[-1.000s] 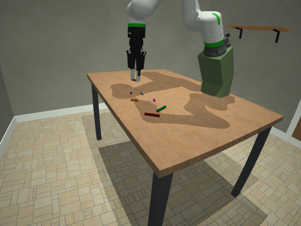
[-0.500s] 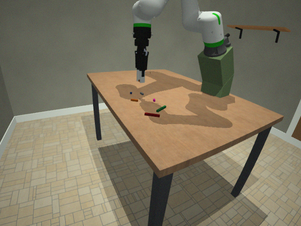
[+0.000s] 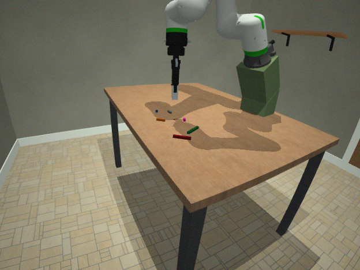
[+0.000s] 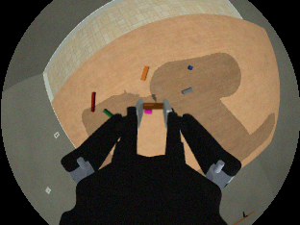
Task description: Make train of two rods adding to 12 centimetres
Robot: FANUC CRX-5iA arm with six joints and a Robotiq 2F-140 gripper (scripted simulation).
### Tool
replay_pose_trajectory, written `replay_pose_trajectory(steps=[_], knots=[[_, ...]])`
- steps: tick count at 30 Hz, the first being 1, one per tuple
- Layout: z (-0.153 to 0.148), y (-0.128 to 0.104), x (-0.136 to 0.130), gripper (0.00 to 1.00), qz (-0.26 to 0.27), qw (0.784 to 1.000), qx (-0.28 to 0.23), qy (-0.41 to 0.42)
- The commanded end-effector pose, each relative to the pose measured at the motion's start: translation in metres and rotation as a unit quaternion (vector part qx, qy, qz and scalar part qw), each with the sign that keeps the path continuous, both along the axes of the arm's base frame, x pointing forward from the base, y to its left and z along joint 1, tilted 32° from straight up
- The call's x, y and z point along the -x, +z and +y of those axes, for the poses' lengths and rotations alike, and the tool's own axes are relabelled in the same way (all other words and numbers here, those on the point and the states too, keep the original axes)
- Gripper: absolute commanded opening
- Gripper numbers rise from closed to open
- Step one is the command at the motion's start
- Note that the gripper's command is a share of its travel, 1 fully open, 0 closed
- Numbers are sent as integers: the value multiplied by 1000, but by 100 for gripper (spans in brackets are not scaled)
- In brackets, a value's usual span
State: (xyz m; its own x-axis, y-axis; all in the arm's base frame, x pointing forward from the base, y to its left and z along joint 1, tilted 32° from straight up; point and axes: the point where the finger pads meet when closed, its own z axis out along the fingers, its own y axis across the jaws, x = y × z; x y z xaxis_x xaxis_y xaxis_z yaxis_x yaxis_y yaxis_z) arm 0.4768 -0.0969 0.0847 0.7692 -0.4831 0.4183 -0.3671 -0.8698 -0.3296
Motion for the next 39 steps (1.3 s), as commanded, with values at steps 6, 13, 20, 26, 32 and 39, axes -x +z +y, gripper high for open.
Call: replay_pose_trajectory(steps=[6,13,20,26,32,39], knots=[[8,-2,5,23,7,998,-13,-67],[8,-2,5,23,7,998,-13,-67],[8,-5,4,23,7,998,-13,-67],[9,-13,-1,23,7,998,-13,-67],[11,-33,-13,23,7,998,-13,-67],[13,-56,-27,23,7,998,-13,-67]])
